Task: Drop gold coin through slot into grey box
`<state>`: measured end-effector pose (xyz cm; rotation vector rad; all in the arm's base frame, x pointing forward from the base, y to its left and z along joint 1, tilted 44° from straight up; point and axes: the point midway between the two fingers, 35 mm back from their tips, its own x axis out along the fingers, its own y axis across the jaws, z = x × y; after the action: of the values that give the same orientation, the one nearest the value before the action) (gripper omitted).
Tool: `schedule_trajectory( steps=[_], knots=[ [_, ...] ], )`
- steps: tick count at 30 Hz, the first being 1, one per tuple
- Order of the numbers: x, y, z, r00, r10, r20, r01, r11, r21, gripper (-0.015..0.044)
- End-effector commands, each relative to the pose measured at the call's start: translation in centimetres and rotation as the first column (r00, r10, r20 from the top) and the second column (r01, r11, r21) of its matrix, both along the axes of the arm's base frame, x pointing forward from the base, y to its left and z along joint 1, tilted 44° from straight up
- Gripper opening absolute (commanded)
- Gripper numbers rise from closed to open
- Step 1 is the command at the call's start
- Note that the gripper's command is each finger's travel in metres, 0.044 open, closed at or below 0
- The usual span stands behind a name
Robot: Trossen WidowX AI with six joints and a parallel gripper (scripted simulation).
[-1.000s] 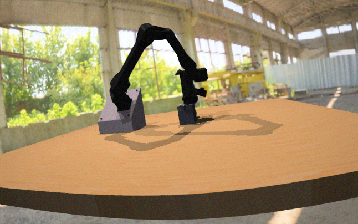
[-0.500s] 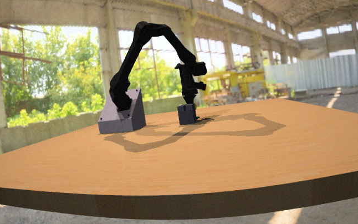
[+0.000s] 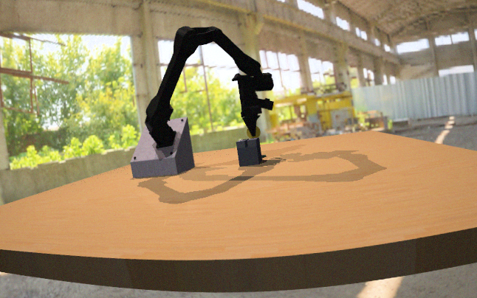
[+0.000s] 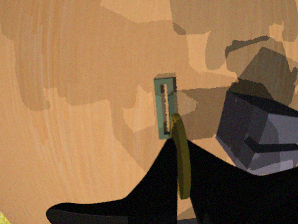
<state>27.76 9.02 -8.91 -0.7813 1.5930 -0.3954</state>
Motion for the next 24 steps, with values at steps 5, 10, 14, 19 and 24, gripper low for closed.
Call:
schedule_trajectory(
  steps=[5, 10, 14, 19, 24],
  knots=[
    [0.0, 1.5, 1.6, 1.0, -0.011, 0.006, 0.011, 1.0, 0.005, 0.0],
    [-0.1, 1.8, 2.1, 1.0, -0.011, 0.002, 0.011, 1.0, 0.004, 0.0],
    [-0.1, 1.8, 2.1, 0.994, 0.073, -0.075, -0.073, 0.997, 0.009, 0.0],
    [-0.1, 1.7, 2.2, 0.962, 0.198, -0.189, -0.196, 0.98, 0.028, 0.0],
    [-0.1, 1.6, 2.3, 0.901, 0.317, -0.296, -0.313, 0.948, 0.061, 0.0]
  ],
)
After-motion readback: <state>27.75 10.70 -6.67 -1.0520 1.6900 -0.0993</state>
